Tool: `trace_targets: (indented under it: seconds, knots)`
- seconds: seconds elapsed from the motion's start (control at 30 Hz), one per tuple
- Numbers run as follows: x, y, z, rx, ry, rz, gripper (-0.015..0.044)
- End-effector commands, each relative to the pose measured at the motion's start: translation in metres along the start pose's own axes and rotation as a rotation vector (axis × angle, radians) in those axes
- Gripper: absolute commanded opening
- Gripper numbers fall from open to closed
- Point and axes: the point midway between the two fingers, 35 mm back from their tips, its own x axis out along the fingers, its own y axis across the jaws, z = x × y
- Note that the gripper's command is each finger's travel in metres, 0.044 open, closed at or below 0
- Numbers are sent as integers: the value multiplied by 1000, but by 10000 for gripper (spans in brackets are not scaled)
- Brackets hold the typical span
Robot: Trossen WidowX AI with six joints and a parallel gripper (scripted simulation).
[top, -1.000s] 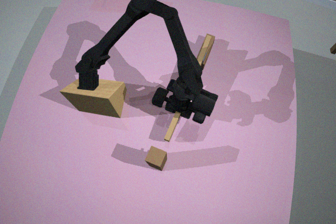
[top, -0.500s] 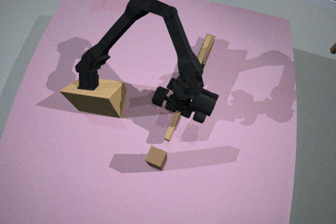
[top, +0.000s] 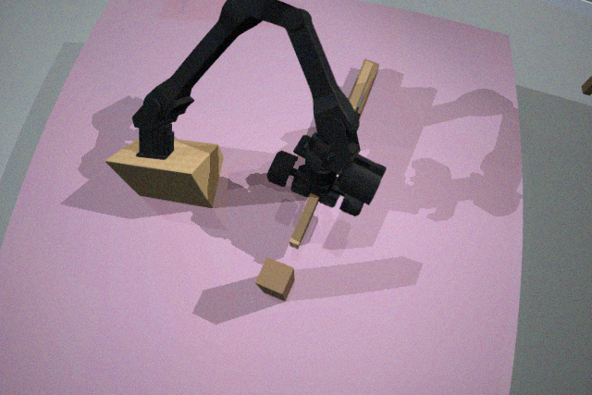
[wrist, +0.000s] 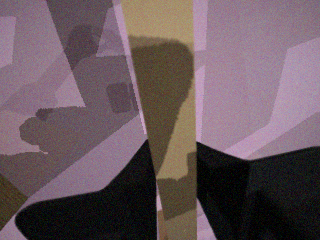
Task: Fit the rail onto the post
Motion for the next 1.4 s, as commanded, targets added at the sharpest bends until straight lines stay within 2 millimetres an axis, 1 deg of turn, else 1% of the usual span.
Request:
trace_targets:
  seconds: [0.0, 0.43, 0.93, 1.37]
  knots:
    - [-8, -3, 1, -1, -9, -20, 0]
    - [-15, -3, 1, -1, -8, -20, 0]
    - [-8, -2, 1, -1, -9, -20, 0]
    - [-10, -1, 1, -1, -9, -20, 0]
